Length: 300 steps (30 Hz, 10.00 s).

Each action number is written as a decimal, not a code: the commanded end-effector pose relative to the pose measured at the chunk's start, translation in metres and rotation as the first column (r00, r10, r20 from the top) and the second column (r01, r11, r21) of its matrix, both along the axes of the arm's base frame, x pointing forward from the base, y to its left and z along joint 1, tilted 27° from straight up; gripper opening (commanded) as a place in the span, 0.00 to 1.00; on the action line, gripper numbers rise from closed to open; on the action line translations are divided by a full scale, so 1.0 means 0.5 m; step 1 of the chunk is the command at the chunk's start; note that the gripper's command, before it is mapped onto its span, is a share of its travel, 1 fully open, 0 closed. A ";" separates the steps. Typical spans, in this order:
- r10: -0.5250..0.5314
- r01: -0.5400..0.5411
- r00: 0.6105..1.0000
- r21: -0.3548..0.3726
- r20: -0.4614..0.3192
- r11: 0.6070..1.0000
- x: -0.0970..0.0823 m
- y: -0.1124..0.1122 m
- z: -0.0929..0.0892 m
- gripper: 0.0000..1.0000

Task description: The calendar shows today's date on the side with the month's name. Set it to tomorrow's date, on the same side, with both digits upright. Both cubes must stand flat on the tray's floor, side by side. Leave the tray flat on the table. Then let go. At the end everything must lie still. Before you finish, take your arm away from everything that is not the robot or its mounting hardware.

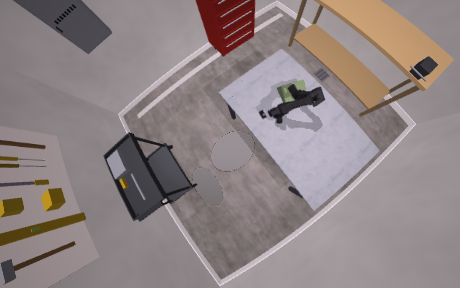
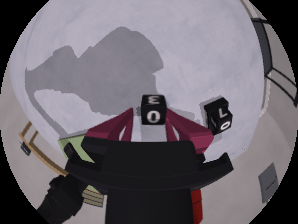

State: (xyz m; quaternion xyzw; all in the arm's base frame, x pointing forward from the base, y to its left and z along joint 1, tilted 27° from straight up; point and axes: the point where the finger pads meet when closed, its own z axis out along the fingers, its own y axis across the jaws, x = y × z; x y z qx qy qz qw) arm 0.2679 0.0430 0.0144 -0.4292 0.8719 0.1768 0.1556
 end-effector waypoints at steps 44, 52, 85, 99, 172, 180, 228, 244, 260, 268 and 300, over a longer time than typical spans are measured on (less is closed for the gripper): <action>-0.012 0.012 0.999 -0.003 0.030 1.000 0.017 0.001 -0.005 0.45; -0.012 0.012 0.999 -0.003 0.030 1.000 0.017 0.001 -0.005 0.26; -0.012 0.012 0.999 -0.003 0.030 1.000 0.014 -0.008 0.012 0.26; -0.012 0.012 0.999 -0.004 0.030 1.000 -0.009 -0.078 0.153 0.26; -0.781 0.928 -0.273 -0.368 -0.561 -0.060 0.103 -0.231 0.146 0.26; -0.669 0.845 -0.503 -0.474 -0.547 -0.249 0.116 -0.253 0.138 0.26; -0.311 0.532 -0.847 -0.663 -0.432 -0.527 0.144 -0.284 0.092 0.26; -0.311 0.532 -0.846 -0.663 -0.433 -0.526 0.161 -0.244 0.012 0.26; -0.311 0.532 -0.846 -0.663 -0.433 -0.526 0.163 -0.239 0.003 0.26; -0.311 0.532 -0.846 -0.663 -0.433 -0.526 0.163 -0.239 0.003 0.26; -0.310 0.532 -0.846 -0.663 -0.433 -0.526 0.164 -0.237 0.000 0.26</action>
